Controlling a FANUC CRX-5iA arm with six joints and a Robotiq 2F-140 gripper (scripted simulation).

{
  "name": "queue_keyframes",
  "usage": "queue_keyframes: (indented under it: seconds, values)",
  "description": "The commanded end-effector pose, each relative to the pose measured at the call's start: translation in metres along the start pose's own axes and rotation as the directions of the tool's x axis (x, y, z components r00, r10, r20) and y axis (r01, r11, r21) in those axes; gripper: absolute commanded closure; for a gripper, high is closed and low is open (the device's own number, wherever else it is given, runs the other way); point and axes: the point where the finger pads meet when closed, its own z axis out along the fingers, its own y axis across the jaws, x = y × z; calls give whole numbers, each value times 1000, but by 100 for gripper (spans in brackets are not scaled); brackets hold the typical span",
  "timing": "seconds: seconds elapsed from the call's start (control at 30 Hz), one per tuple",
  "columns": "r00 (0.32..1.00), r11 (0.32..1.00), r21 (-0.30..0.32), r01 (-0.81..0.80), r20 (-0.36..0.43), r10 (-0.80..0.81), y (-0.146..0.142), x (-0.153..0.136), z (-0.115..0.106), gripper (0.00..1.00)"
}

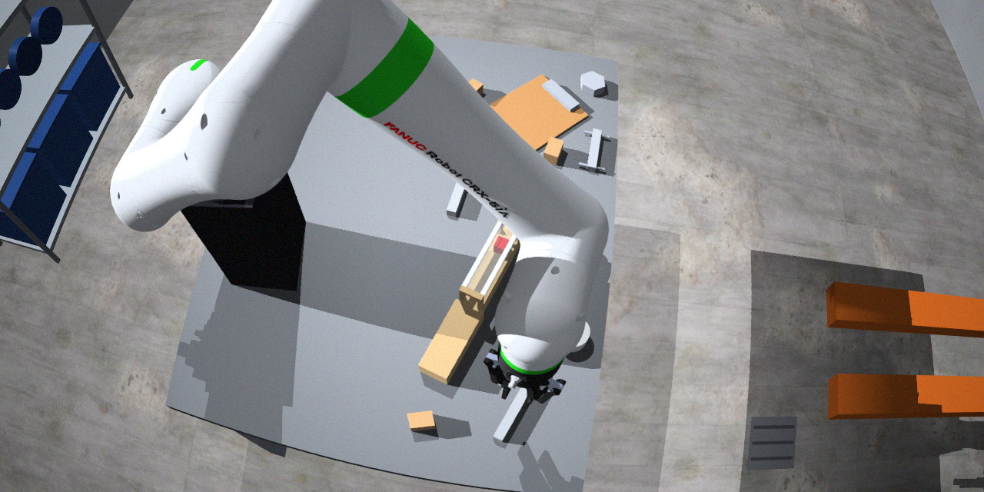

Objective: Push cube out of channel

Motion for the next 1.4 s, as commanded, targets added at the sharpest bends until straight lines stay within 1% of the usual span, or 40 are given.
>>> queue_keyframes:
  seconds: [0.0,0.27,0.37,0.6,0.73,1.07,1.37]
  values:
    - [1000,1000,-2,0,0,0,1,0,-1,70]
    - [1000,1000,-2,0,0,0,1,0,6,70]
    - [1000,1000,-2,0,0,0,1,0,20,70]
    - [1000,1000,-2,0,0,0,2,0,68,70]
    - [1000,1000,-2,0,0,0,2,0,85,70]
    - [1000,1000,-2,0,0,0,2,0,90,70]
    - [1000,1000,-2,0,0,0,2,0,106,70]
